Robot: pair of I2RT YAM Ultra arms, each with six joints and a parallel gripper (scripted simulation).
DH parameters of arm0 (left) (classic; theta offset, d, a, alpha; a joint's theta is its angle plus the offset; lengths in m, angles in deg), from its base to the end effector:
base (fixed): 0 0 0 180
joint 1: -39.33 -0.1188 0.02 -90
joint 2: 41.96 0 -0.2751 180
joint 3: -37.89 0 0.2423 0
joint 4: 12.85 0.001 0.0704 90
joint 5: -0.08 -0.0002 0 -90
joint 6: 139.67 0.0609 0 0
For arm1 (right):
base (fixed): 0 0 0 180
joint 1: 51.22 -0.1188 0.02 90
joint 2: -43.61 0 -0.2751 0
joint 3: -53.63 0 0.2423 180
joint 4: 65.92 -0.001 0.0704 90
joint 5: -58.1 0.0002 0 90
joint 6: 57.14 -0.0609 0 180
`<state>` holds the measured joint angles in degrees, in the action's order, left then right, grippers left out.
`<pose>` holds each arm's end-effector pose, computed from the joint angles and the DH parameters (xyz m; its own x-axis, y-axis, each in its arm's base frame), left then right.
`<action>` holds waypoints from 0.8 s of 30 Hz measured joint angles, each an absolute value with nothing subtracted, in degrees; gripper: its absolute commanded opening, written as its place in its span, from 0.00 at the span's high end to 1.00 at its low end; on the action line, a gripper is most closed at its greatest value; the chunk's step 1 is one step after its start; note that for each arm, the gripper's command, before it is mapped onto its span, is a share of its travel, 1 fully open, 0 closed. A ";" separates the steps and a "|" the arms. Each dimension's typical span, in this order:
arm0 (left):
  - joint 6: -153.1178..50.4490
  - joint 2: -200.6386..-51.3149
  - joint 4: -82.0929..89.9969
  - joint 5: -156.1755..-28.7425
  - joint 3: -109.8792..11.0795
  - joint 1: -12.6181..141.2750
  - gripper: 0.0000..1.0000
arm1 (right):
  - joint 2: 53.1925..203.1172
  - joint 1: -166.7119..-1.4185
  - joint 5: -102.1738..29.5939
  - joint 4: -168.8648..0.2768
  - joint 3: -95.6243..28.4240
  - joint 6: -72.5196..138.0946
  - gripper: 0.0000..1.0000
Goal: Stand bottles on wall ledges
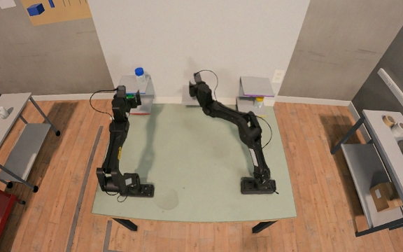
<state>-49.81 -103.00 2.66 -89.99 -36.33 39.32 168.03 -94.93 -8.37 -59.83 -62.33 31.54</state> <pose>0.2539 0.0010 0.4092 -0.0407 -0.0025 -0.9992 0.0009 1.0000 -0.0025 0.4074 0.3572 0.3047 -0.0378 -0.0070 -0.9993 -0.3444 0.9388 0.0065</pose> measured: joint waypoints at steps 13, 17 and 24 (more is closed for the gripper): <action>-49.81 -103.00 2.66 -89.99 -36.33 39.32 0.00 | 169.69 -94.93 -8.48 -55.31 -60.30 31.54 0.50; -49.81 -103.00 2.66 -89.99 -36.33 39.32 0.00 | 169.84 -94.93 -8.55 -53.73 -58.44 31.54 0.50; -49.81 -103.00 2.66 -89.99 -36.33 39.32 0.00 | 171.13 -94.73 -8.59 -51.11 -56.43 31.54 0.50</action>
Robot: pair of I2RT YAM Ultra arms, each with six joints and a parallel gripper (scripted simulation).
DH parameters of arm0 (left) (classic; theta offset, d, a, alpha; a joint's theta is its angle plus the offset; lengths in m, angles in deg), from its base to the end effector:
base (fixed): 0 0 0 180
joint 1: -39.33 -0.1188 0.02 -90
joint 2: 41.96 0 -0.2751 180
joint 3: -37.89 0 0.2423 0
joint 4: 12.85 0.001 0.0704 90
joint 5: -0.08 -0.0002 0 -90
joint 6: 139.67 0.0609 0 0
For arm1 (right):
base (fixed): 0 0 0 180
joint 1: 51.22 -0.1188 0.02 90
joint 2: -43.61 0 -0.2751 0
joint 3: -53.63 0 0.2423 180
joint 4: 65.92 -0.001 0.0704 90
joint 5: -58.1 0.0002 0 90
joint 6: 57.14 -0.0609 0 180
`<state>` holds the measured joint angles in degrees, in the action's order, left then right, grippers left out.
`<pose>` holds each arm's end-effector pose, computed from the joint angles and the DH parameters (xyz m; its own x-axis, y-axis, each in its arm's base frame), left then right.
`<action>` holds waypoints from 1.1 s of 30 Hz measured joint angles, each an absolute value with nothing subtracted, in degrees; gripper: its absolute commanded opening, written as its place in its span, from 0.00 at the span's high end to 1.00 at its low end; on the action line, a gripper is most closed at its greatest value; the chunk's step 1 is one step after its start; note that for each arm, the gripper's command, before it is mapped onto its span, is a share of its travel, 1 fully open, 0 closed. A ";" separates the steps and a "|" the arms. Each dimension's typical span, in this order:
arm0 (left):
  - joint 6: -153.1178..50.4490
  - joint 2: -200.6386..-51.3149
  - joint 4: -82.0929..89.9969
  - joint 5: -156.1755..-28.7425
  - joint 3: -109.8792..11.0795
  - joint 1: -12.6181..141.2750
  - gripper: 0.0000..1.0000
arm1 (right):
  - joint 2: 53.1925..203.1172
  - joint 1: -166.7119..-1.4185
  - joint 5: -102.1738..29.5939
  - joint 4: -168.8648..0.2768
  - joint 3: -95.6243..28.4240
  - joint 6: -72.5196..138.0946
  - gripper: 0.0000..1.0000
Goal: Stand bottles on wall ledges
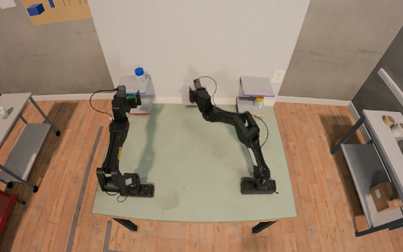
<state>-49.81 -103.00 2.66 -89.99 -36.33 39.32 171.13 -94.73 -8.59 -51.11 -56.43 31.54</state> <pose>0.2539 0.0010 0.4092 -0.0407 -0.0025 -0.9992 0.0009 1.0000 -0.0025 0.4111 0.3584 0.2583 -0.0415 -0.0102 -0.9991 -0.3447 0.9387 0.0047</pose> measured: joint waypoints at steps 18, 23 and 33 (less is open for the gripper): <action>-49.81 -103.00 2.66 -89.99 -36.33 39.32 0.00 | 171.15 -94.66 -8.61 -48.73 -56.43 31.54 0.11; -49.81 -103.00 2.66 -89.99 -36.33 39.32 0.00 | 170.58 -94.66 -8.61 -47.68 -55.29 31.54 0.11; -49.81 -103.00 2.66 -89.99 -36.33 39.32 0.00 | 167.17 -95.49 -7.83 -45.87 -49.85 31.67 0.11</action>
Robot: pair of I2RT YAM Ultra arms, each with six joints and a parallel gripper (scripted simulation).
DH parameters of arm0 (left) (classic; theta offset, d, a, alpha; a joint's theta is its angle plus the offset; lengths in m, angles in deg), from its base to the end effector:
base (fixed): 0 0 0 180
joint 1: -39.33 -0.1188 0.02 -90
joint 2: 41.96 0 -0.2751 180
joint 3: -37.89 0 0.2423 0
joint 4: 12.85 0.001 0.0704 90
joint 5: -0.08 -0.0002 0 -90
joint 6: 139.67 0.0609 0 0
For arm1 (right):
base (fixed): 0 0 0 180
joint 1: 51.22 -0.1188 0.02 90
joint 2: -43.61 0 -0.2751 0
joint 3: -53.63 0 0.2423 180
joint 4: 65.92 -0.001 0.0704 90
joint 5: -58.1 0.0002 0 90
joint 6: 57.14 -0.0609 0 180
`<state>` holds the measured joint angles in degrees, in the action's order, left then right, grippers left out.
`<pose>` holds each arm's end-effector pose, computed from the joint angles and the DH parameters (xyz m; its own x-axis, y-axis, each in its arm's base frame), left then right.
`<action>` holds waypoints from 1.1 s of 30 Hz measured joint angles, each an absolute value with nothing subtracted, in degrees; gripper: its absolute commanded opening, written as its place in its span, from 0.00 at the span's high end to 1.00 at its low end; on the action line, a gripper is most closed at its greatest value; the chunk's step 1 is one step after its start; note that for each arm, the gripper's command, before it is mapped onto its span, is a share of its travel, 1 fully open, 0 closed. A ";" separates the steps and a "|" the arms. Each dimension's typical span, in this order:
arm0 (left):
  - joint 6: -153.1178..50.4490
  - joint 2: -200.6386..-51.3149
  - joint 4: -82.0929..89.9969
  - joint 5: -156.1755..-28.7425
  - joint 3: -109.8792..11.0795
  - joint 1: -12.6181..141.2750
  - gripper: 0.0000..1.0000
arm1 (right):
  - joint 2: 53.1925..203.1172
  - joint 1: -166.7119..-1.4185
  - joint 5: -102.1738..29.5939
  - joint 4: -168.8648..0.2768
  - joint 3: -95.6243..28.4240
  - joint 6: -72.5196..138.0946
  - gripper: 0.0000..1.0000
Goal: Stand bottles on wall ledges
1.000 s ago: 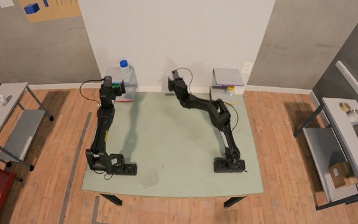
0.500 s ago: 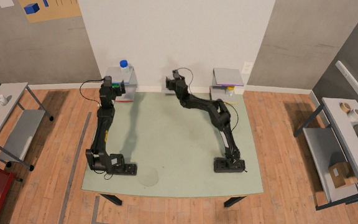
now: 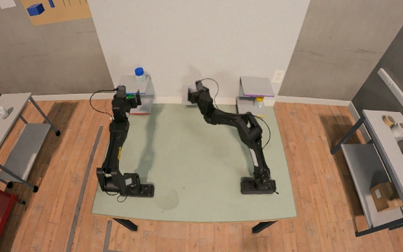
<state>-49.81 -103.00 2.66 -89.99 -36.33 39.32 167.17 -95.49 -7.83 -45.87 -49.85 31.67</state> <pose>0.2539 0.0010 0.4092 -0.0407 -0.0025 -0.9992 0.0009 1.0000 -0.0025 0.3930 0.3499 0.2646 -0.0075 0.0191 -0.9998 -0.3452 0.9383 0.0206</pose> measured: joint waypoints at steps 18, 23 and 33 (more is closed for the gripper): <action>-49.81 -103.00 2.66 -89.99 -36.33 39.32 0.00 | 151.31 -101.35 -3.06 -39.27 -27.66 31.75 0.11; -49.81 -103.00 2.66 -89.99 -36.33 39.32 0.00 | 150.96 -101.24 -2.80 -39.20 -26.94 31.78 0.11; -49.81 -103.00 2.66 -89.99 -36.33 39.32 0.00 | 135.37 -93.77 -5.27 -48.71 -16.36 31.99 0.11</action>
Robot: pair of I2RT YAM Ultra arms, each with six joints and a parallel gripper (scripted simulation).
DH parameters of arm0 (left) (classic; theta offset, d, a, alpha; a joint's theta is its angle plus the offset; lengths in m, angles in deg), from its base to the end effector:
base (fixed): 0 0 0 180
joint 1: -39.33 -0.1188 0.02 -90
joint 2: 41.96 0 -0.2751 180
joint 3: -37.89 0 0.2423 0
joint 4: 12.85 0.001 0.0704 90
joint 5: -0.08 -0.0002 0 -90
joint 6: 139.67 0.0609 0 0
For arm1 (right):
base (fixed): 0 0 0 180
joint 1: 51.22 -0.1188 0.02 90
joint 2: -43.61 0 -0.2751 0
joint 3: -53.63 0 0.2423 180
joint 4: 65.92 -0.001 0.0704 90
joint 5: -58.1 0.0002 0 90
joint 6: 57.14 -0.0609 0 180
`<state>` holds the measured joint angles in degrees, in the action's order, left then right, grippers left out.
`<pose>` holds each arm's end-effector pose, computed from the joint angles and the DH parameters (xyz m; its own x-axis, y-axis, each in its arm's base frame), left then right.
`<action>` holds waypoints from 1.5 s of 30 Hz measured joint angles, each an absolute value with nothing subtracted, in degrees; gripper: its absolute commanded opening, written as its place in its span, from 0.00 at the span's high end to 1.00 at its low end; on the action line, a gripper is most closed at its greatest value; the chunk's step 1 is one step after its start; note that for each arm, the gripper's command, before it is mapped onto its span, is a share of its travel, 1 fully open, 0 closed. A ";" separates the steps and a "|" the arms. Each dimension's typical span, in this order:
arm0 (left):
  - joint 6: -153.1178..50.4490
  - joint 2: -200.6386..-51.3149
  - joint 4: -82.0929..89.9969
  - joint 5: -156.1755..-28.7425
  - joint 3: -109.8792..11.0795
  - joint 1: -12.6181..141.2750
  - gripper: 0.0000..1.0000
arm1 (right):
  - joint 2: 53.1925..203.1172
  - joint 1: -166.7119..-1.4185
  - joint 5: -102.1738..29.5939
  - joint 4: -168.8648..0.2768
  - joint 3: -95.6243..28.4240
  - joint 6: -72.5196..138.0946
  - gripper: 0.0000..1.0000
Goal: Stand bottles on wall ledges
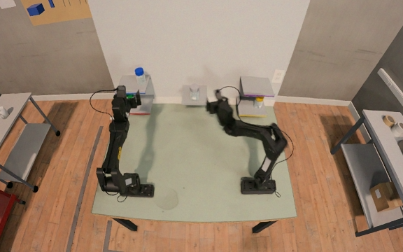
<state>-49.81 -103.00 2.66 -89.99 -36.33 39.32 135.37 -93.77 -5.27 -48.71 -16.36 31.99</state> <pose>0.2539 0.0010 0.4092 -0.0407 -0.0025 -0.9992 0.0009 1.0000 -0.0025 0.2962 0.2362 0.2938 -0.0627 -0.0392 -0.9973 -0.2744 0.9614 -0.0205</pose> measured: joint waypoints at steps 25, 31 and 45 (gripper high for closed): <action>-49.81 -103.00 2.66 -89.99 -36.33 39.32 0.00 | 103.94 -53.75 -28.96 -78.76 -18.13 32.67 0.11; -49.81 -103.00 2.47 -89.75 -36.31 39.35 0.00 | 103.92 -51.43 -30.49 -80.18 -19.34 32.74 0.11; -50.97 -107.13 -4.77 -75.22 -33.44 58.62 0.00 | 102.11 -68.13 -31.08 -92.36 -20.67 32.41 0.11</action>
<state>-50.97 -107.13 -4.77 -75.22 -33.44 58.62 102.11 -68.13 -31.08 -92.36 -20.67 32.41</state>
